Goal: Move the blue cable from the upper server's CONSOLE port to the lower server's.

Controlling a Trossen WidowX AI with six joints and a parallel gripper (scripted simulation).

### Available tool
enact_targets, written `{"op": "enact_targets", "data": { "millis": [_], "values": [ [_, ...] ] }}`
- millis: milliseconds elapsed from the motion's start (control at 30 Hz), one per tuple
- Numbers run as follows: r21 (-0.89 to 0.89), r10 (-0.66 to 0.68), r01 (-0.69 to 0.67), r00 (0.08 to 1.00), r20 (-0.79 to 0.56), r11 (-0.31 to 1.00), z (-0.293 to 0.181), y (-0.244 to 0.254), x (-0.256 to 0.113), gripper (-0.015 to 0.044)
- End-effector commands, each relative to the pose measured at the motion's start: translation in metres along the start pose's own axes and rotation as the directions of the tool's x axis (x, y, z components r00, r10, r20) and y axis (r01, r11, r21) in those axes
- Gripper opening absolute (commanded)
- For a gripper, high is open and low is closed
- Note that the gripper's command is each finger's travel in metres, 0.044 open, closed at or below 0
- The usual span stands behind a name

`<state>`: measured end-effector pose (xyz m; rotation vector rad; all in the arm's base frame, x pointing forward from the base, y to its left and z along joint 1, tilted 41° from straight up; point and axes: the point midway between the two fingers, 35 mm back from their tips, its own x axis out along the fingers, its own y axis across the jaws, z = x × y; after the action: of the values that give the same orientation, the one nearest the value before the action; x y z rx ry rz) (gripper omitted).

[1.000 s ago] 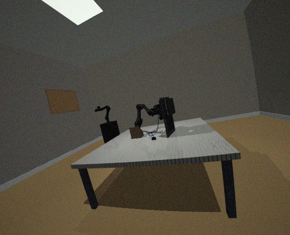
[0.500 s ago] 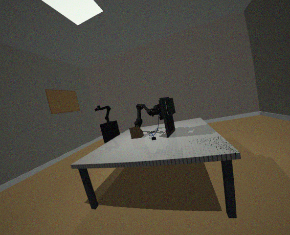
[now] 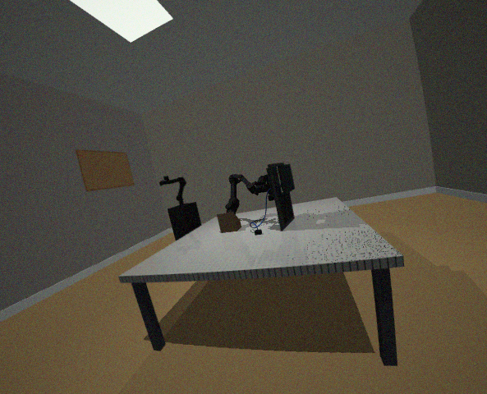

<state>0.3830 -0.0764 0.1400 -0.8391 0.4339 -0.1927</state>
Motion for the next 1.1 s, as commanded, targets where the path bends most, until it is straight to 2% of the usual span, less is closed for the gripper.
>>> {"op": "enact_targets", "data": {
  "millis": [0,1067],
  "values": [
    [0.004,-0.006,0.006,1.0,-0.004,1.0,0.0,-0.0007,0.0018,0.0],
    [0.005,-0.008,0.008,1.0,-0.004,1.0,0.0033,-0.0008,0.0103,0.0]
  ]
}}
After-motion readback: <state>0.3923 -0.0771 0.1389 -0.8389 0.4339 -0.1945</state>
